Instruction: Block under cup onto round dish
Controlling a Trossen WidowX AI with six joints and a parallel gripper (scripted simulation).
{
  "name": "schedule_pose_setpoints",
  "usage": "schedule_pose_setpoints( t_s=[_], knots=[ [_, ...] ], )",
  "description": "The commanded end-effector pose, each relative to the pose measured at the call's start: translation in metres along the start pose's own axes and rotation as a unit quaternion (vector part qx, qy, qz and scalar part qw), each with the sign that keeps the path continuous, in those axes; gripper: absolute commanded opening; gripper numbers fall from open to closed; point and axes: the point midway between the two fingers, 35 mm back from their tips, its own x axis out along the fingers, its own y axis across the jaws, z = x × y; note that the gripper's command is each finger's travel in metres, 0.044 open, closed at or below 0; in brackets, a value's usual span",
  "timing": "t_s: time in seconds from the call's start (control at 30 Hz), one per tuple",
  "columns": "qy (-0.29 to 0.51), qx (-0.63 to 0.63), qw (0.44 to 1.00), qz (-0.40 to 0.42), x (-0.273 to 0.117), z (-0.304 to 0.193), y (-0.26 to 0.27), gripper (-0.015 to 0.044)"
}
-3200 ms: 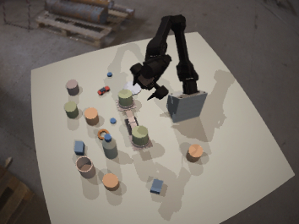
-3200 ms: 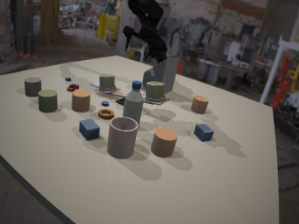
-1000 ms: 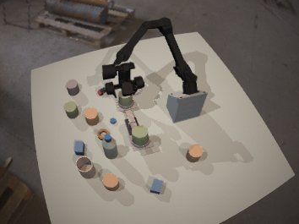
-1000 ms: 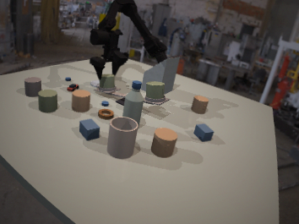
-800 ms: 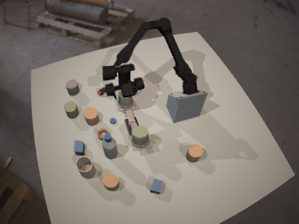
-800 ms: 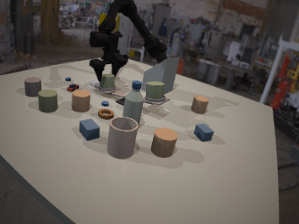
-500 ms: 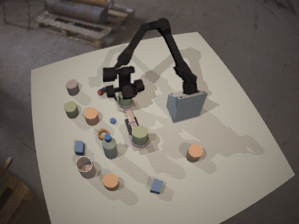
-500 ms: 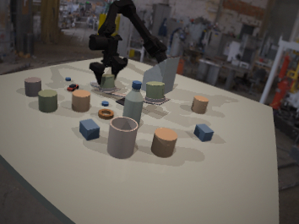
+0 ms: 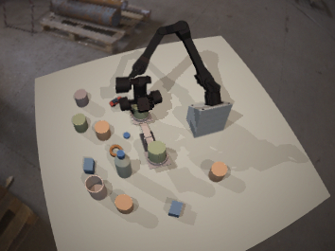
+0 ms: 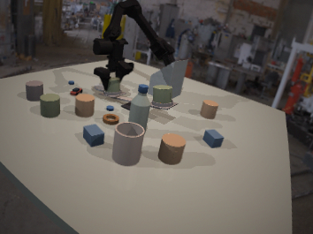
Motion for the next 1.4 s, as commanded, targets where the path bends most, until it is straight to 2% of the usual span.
schedule_pose_setpoints(
  t_s=[0.0,0.37,1.37],
  knots=[
    [-0.002,-0.001,1.0,0.0,0.0,0.001,0.0,0.0282],
    [-0.003,-0.001,1.0,0.0,-0.009,0.001,-0.002,0.0],
    [-0.007,-0.001,1.0,-0.001,-0.046,0.004,-0.008,0.0]
  ],
)
